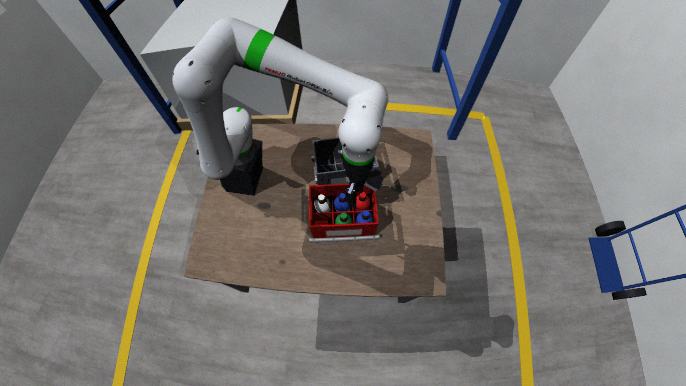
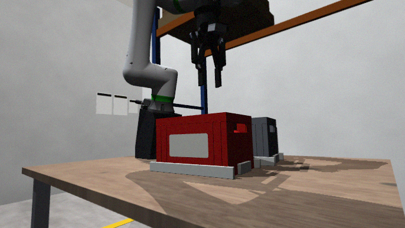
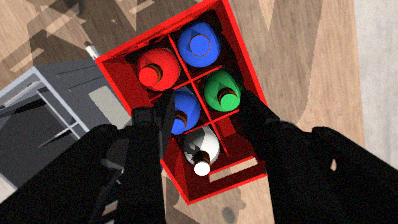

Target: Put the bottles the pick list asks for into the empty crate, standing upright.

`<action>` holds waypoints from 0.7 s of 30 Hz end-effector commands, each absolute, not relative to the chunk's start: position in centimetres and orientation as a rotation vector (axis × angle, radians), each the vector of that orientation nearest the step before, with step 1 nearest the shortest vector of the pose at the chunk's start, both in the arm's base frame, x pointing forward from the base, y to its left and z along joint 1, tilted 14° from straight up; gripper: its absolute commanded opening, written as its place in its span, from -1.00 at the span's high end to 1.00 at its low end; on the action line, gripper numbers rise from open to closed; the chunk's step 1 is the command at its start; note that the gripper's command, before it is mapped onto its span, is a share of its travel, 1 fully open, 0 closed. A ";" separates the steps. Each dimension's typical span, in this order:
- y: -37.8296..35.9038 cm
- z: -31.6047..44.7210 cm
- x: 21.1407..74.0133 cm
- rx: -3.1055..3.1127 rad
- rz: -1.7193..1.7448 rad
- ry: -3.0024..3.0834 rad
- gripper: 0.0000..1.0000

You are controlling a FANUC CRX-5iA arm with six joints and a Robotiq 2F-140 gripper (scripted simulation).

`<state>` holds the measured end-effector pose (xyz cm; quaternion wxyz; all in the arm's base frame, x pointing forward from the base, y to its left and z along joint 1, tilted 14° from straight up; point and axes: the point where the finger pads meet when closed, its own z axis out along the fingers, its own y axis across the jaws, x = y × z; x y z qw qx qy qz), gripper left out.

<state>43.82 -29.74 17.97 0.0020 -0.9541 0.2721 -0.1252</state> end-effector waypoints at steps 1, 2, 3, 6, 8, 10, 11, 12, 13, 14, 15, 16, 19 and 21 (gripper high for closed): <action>-30.6 17.0 45.4 -2.918 -0.390 1.054 0.12; -30.8 16.7 45.8 -2.896 -0.389 1.101 0.12; -30.9 16.4 46.1 -2.874 -0.388 1.148 0.12; -31.3 15.9 46.9 -2.826 -0.386 1.240 0.12; -31.5 15.6 47.3 -2.802 -0.384 1.285 0.12; -31.9 15.1 48.0 -2.787 -0.383 1.310 0.12; -32.1 14.8 48.4 -2.787 -0.384 1.310 0.12; -32.3 14.5 48.7 -2.787 -0.384 1.310 0.12; -32.3 14.5 48.8 -2.787 -0.384 1.310 0.12; -32.3 14.5 48.8 -2.787 -0.384 1.310 0.12; -32.3 14.5 48.8 -2.788 -0.384 1.310 0.12; -32.3 14.5 48.8 -2.787 -0.384 1.310 0.12; -32.3 14.5 48.8 -2.788 -0.384 1.310 0.12; -32.3 14.5 48.8 -2.788 -0.384 1.310 0.12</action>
